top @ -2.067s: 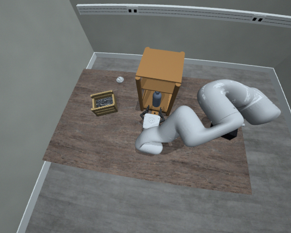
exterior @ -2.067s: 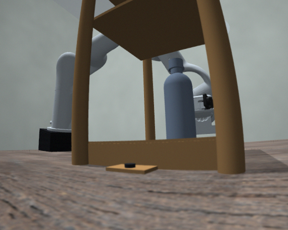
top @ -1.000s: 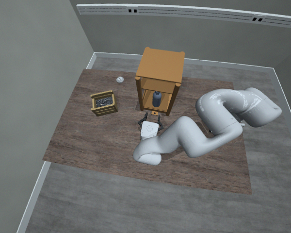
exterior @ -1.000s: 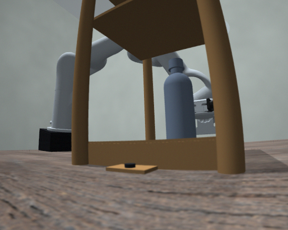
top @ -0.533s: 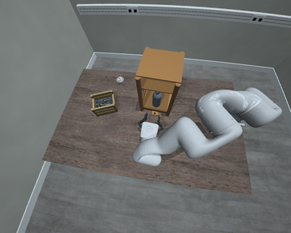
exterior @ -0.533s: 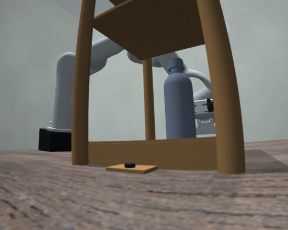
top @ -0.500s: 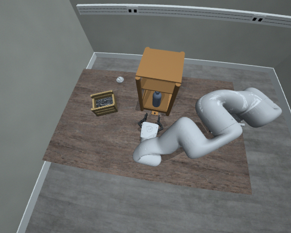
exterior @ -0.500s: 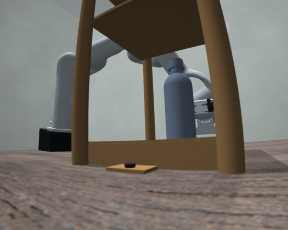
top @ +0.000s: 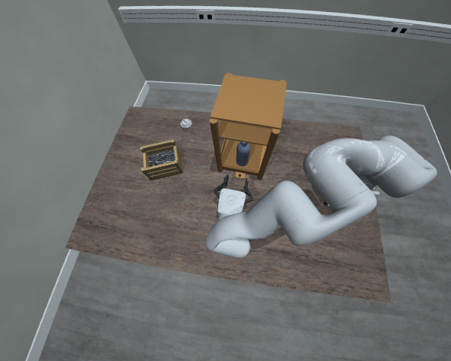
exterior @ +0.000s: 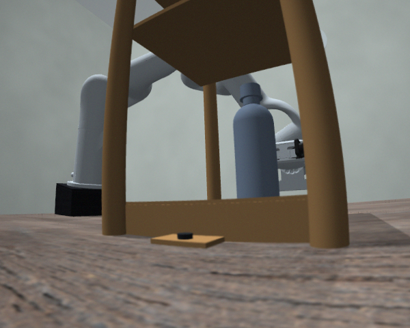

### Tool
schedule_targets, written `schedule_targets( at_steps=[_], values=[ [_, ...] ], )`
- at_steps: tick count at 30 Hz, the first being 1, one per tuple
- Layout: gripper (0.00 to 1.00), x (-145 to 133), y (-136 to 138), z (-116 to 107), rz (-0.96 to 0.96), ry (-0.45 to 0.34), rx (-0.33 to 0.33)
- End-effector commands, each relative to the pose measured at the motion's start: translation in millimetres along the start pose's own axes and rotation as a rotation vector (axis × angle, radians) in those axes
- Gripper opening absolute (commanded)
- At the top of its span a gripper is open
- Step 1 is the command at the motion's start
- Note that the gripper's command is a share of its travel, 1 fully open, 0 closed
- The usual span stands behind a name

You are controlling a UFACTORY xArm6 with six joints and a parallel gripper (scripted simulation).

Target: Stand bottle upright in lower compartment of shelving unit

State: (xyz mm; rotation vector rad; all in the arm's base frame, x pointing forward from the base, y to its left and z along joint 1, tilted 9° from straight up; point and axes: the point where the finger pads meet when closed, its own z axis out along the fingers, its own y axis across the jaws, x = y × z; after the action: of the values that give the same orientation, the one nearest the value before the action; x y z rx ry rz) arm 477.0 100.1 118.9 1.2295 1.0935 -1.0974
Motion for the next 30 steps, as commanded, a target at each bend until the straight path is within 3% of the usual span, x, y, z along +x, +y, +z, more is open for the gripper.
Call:
schedule_targets(
  at_steps=[1,30],
  values=[
    [0.85,-5,1,-1,0.004,0.002,0.0],
    [0.85,-70,1,0,0.004,0.002,0.0]
  ],
)
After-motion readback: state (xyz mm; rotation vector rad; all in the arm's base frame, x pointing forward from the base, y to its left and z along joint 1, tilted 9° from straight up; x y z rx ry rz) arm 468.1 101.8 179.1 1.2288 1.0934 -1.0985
